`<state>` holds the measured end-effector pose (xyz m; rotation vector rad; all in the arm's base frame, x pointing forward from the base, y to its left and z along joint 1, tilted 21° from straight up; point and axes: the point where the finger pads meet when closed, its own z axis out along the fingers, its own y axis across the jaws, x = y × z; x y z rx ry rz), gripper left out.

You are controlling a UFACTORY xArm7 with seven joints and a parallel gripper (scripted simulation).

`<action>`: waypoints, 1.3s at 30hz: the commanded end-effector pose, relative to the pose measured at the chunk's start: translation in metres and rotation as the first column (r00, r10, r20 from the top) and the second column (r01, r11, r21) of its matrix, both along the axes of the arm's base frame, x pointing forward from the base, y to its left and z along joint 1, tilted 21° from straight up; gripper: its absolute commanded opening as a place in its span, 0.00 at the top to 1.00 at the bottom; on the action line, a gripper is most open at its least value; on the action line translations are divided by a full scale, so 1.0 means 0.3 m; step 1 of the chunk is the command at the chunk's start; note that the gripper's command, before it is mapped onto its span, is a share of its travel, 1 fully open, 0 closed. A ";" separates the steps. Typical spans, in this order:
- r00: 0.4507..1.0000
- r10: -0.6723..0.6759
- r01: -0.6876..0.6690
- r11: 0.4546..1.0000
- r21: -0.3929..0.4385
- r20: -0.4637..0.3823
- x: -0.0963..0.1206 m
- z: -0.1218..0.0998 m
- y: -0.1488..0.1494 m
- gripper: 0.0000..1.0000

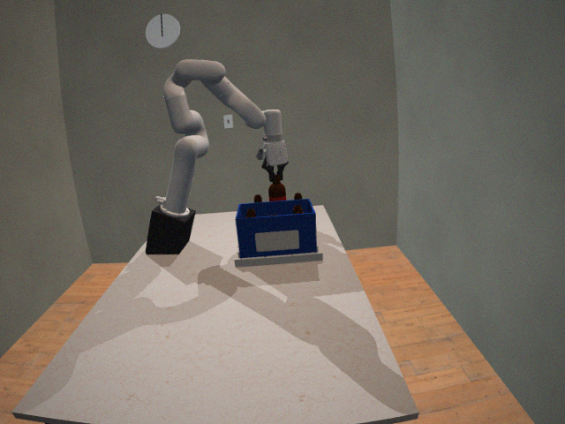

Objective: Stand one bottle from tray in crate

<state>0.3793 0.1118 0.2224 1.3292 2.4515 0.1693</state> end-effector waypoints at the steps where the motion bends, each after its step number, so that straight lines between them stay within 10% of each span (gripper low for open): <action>1: 1.000 0.001 -0.001 1.000 0.001 0.003 0.000 0.011 0.002 1.00; 39: 1.000 0.001 -0.001 1.000 0.001 0.003 -0.038 0.110 0.008 1.00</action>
